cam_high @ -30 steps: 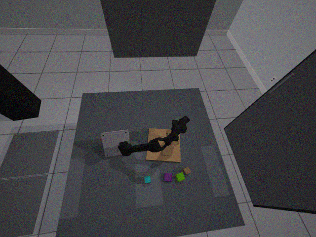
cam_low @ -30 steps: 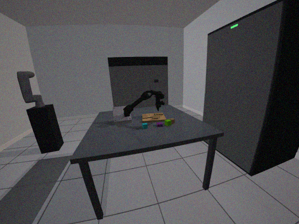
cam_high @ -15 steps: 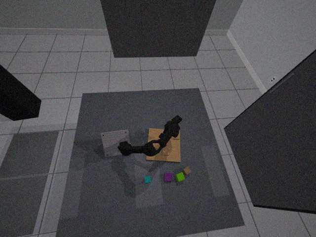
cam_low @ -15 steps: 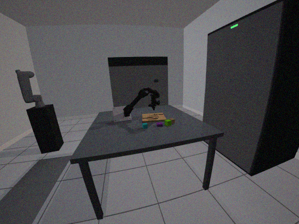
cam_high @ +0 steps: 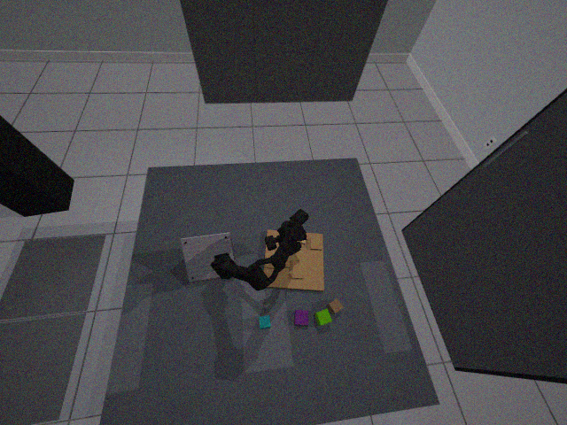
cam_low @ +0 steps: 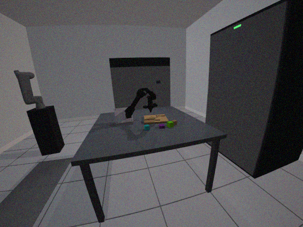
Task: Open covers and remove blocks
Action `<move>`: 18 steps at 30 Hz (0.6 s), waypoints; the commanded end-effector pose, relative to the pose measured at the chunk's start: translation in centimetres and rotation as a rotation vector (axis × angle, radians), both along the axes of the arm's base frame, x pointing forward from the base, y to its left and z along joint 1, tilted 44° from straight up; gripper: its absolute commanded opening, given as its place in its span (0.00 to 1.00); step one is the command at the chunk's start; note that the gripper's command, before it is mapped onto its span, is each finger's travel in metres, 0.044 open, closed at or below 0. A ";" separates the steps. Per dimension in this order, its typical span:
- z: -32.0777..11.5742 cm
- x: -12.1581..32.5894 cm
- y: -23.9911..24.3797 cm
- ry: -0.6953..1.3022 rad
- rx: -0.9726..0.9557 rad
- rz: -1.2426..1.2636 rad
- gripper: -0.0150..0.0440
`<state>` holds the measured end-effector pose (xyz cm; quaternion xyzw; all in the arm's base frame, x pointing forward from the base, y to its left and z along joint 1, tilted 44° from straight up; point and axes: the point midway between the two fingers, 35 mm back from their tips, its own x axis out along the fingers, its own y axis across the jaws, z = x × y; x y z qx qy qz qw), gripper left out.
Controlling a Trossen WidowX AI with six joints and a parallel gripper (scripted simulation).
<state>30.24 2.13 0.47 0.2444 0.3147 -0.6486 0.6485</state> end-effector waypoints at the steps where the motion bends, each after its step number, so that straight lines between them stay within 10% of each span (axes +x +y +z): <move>1: 0.0 -2.2 -0.2 -0.099 -0.002 -0.111 0.25; 18: -0.1 -5.9 -0.8 -0.267 -0.016 -0.294 0.25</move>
